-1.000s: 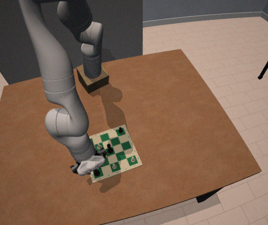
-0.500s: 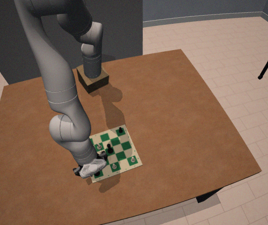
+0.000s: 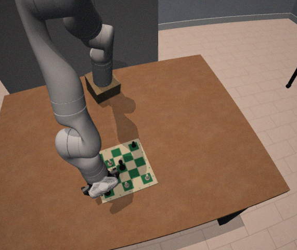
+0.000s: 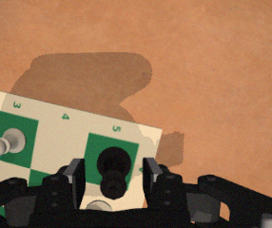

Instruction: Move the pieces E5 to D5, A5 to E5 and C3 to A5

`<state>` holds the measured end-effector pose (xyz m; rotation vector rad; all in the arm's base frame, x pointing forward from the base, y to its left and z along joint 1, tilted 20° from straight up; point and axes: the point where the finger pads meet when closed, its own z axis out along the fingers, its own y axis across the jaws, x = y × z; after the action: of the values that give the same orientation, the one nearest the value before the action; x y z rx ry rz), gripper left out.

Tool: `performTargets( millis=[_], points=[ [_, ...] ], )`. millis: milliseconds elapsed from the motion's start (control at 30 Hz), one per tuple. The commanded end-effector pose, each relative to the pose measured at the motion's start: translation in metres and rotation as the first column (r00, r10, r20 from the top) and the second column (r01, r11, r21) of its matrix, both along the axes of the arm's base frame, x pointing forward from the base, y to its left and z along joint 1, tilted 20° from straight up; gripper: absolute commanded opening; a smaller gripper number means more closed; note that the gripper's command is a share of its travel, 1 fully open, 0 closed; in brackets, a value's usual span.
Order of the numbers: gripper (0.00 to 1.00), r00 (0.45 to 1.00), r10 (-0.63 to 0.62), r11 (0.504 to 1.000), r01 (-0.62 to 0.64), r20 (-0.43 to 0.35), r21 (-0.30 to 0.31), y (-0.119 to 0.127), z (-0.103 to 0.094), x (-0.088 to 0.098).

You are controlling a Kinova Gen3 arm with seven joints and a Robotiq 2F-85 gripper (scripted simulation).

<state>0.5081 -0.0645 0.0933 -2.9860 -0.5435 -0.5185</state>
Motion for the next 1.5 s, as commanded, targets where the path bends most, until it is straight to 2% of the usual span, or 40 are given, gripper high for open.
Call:
performTargets(
  millis=[0, 733, 767, 1467],
  points=[
    [0.41, 1.0, 0.0, 1.0, 0.0, 0.002, -0.001, -0.0003, 0.0008, 0.0004],
    [0.41, 1.0, 0.0, 1.0, 0.0, 0.002, -0.001, -0.0003, 0.0008, 0.0004],
    [0.0, 1.0, 0.0, 1.0, 0.0, 0.002, -0.001, -0.0003, 0.0008, 0.0004],
    [0.0, 1.0, 0.0, 1.0, 0.0, 0.002, -0.001, -0.0003, 0.0008, 0.0004]
  ],
)
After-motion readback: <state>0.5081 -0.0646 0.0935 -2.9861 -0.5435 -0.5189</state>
